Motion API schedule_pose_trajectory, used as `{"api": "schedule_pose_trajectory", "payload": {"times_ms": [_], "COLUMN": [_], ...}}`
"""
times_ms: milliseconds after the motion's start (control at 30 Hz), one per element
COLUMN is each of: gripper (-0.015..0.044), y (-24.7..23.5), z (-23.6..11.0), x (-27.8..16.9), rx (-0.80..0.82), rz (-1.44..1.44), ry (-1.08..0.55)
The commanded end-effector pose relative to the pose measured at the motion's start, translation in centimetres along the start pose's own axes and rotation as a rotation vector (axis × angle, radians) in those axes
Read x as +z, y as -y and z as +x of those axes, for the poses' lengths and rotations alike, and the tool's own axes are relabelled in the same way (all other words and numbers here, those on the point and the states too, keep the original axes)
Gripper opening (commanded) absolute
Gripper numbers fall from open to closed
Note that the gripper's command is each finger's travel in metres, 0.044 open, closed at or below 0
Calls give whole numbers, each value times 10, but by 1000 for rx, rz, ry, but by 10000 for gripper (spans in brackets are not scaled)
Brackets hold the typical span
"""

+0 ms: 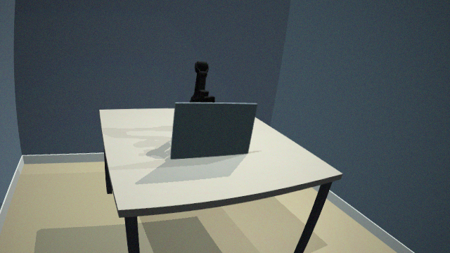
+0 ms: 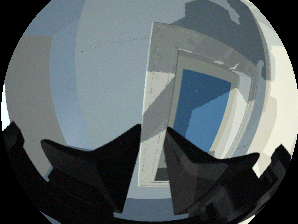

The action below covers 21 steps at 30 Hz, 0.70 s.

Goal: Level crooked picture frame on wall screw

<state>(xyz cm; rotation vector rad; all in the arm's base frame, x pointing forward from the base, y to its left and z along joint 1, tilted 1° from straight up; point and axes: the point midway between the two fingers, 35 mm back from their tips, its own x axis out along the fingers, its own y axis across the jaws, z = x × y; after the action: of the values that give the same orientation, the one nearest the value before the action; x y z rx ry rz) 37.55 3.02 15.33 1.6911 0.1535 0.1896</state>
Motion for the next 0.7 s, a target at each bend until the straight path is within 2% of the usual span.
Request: {"api": "schedule_pose_trajectory", "payload": {"times_ms": [0, 667], "gripper": [0, 0], "y": [-1, -7], "z": [0, 0], "x": [0, 0], "rx": [0, 0], "rz": [2, 2], "ry": [3, 3]}}
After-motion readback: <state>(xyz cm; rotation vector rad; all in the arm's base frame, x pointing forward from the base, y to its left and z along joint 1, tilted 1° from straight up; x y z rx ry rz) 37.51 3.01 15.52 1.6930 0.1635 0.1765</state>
